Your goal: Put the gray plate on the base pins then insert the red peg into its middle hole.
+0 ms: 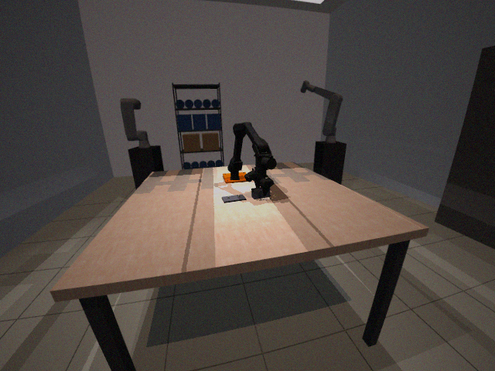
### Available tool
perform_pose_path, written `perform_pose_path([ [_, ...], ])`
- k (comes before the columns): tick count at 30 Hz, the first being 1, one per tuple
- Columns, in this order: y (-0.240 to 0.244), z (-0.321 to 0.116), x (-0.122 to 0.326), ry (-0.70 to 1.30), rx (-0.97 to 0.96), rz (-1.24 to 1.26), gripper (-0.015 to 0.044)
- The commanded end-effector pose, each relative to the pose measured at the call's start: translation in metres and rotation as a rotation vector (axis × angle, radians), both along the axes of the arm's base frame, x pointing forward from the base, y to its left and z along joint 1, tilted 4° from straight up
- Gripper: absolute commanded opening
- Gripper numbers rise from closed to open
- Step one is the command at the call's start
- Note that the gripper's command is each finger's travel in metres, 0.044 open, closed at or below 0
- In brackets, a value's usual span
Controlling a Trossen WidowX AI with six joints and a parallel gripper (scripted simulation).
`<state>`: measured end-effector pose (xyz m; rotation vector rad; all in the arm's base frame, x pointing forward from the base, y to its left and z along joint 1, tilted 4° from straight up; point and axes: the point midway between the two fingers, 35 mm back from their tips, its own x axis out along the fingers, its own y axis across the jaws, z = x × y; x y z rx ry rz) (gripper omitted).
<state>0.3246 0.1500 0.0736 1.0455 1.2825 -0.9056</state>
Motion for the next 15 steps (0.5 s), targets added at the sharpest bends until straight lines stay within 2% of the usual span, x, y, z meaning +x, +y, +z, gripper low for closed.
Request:
perform_pose_path([
  [1, -0.0009, -0.0083, -0.0001, 0.005, -0.006, 0.000, 0.0440],
  [7, -0.0009, -0.0153, 0.0000, 0.005, -0.006, 0.000, 0.0440],
  [15, -0.0009, -0.0153, 0.0000, 0.005, -0.006, 0.000, 0.0230],
])
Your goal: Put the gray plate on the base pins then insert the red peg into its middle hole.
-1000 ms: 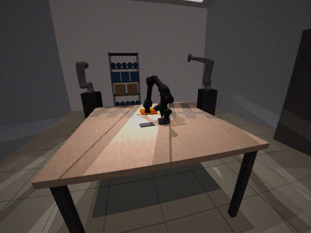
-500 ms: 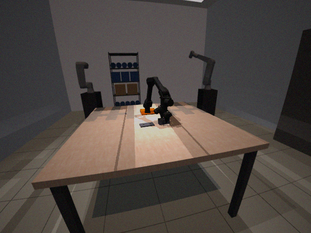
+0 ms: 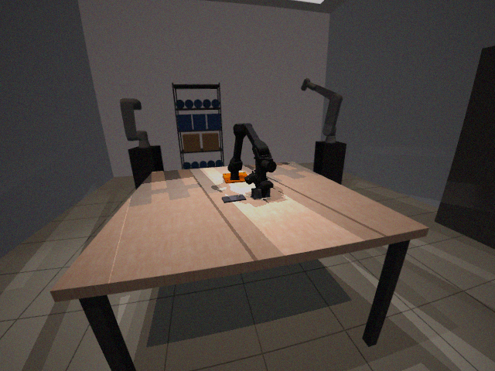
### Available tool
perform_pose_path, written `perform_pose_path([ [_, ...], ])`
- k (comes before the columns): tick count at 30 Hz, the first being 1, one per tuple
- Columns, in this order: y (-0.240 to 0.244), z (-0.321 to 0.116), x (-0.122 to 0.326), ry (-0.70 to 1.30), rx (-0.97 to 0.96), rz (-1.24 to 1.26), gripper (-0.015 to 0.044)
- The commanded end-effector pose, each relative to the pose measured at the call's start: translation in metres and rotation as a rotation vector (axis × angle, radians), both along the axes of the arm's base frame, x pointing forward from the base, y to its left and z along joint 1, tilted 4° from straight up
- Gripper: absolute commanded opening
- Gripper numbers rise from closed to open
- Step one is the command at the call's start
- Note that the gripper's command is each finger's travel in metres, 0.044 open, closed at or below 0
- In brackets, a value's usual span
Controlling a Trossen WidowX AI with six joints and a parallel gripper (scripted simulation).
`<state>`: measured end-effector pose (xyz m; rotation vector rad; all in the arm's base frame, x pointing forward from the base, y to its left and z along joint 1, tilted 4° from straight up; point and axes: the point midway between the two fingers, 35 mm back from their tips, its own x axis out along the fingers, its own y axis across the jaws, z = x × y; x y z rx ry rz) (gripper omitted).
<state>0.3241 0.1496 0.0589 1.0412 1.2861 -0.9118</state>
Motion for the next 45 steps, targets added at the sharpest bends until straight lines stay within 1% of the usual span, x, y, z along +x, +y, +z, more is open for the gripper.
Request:
perform_pose_path([
  [1, -0.001, -0.001, 0.000, -0.002, -0.003, 0.000, 0.0204],
  [2, -0.001, -0.001, 0.000, -0.002, -0.003, 0.000, 0.0177],
  [9, -0.001, -0.001, 0.000, -0.002, -0.003, 0.000, 0.0131],
  [14, -0.001, 0.004, 0.004, -0.021, -0.002, 0.022, 0.0000],
  [29, 0.000, 0.045, 0.008, -0.030, 0.000, 0.032, 0.0000],
  [45, -0.001, 0.096, 0.002, -0.014, 0.001, 0.016, 0.0000],
])
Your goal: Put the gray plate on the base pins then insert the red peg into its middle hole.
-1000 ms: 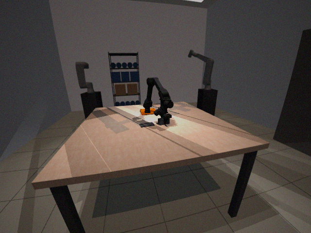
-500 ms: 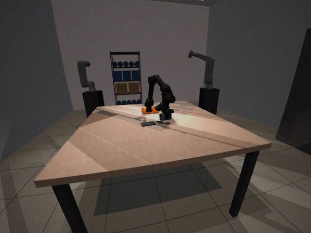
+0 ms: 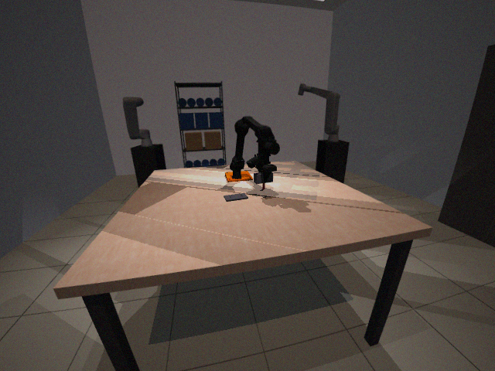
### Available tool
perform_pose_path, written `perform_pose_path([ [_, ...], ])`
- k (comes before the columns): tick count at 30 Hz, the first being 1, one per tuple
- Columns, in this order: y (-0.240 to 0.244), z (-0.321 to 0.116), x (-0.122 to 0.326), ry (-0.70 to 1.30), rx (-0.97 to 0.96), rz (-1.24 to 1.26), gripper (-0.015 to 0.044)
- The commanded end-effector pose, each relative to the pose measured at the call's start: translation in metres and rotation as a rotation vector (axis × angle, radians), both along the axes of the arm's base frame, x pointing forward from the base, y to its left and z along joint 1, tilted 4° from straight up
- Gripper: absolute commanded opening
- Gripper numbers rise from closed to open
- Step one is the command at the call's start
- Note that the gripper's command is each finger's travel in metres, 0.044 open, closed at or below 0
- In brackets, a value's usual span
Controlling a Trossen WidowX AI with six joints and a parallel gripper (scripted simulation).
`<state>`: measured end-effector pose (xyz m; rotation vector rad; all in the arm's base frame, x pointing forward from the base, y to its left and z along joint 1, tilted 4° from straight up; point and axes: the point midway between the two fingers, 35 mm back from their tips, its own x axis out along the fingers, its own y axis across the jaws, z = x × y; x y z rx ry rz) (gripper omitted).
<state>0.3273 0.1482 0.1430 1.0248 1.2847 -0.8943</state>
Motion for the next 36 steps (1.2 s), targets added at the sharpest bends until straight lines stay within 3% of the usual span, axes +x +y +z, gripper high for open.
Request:
perform_pose_path([
  [1, 0.000, 0.015, -0.002, -0.005, 0.007, -0.005, 0.0000],
  [14, -0.004, 0.050, -0.012, 0.006, 0.002, -0.020, 0.0000],
  [36, -0.059, 0.018, 0.008, 0.007, -0.001, -0.034, 0.0000],
])
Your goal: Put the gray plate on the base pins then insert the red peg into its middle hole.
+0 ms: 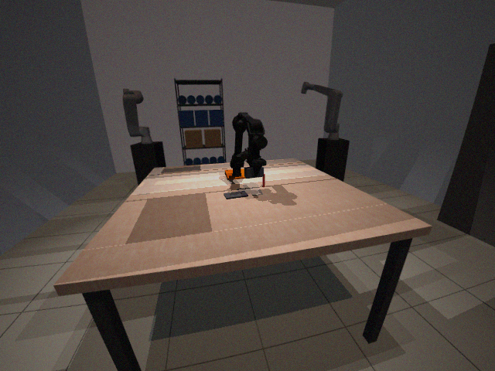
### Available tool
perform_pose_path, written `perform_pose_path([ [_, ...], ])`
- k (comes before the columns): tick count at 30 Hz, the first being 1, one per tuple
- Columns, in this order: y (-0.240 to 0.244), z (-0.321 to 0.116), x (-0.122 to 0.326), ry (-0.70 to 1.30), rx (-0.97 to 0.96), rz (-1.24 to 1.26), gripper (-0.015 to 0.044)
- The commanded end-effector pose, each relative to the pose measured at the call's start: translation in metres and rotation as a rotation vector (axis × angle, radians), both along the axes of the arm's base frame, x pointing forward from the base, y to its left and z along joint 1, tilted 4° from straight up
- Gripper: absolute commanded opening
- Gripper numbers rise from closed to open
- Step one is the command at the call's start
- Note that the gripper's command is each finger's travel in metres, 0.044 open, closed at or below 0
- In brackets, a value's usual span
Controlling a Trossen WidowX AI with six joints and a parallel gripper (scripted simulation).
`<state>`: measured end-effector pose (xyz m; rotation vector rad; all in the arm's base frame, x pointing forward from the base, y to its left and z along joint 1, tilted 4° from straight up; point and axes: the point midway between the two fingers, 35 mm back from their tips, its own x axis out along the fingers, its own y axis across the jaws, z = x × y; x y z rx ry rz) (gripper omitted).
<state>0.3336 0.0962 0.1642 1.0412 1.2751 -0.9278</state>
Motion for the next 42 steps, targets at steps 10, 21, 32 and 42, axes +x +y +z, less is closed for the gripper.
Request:
perform_pose_path([
  [10, -0.036, -0.019, 0.006, -0.002, 0.003, -0.007, 0.0000],
  [21, -0.067, -0.037, 0.008, -0.003, 0.001, -0.014, 0.0000],
  [32, -0.098, -0.054, 0.005, -0.003, -0.001, -0.021, 0.0000],
  [42, -0.099, -0.055, 0.005, -0.003, -0.001, -0.022, 0.0000],
])
